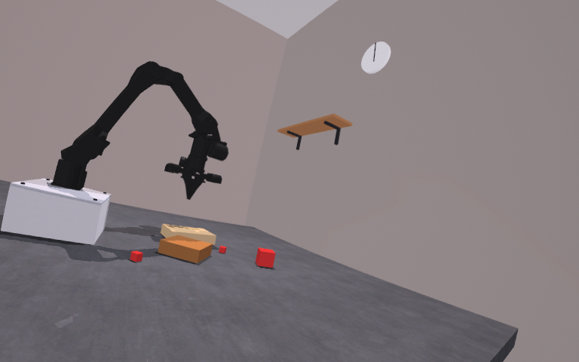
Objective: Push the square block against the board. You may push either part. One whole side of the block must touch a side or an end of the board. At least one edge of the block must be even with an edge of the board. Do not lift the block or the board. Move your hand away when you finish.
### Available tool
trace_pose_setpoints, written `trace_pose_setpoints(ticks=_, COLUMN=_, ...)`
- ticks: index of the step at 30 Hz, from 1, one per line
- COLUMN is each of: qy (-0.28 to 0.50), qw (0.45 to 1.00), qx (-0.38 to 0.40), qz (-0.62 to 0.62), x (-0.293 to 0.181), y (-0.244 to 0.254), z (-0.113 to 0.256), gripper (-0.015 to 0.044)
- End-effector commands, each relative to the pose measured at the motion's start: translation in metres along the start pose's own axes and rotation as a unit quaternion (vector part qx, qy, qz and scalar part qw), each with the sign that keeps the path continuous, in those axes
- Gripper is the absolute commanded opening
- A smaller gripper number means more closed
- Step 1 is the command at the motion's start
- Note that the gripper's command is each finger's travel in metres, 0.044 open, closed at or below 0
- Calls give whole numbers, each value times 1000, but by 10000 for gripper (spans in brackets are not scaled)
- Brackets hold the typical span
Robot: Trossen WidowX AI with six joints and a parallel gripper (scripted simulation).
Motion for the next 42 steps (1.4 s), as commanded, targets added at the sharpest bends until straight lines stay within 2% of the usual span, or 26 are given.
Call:
trace_pose_setpoints(ticks=1, qy=2, qw=998, qx=3, qz=-70, x=-65, y=-1, z=-12, gripper=0)
trace_pose_setpoints(ticks=8, qy=6, qw=982, qx=3, qz=-190, x=-169, y=28, z=-33, gripper=0)
trace_pose_setpoints(ticks=17, qy=13, qw=942, qx=1, qz=-336, x=-266, y=107, z=-56, gripper=0)
trace_pose_setpoints(ticks=23, qy=13, qw=938, qx=1, qz=-347, x=-271, y=114, z=-59, gripper=0)
trace_pose_setpoints(ticks=28, qy=13, qw=938, qx=1, qz=-347, x=-272, y=115, z=-110, gripper=0)
trace_pose_setpoints(ticks=42, qy=13, qw=938, qx=1, qz=-347, x=-265, y=108, z=-113, gripper=0)
Point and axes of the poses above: the point midway between the two fingers, 35 mm back from their tips, its own z axis back along the fingers, its own y axis across the jaws, x = y × z, the point moved 7 cm from there along z, back along the fingers, and after that the axes turned 4 degrees about -z, right-handed, at the moved point
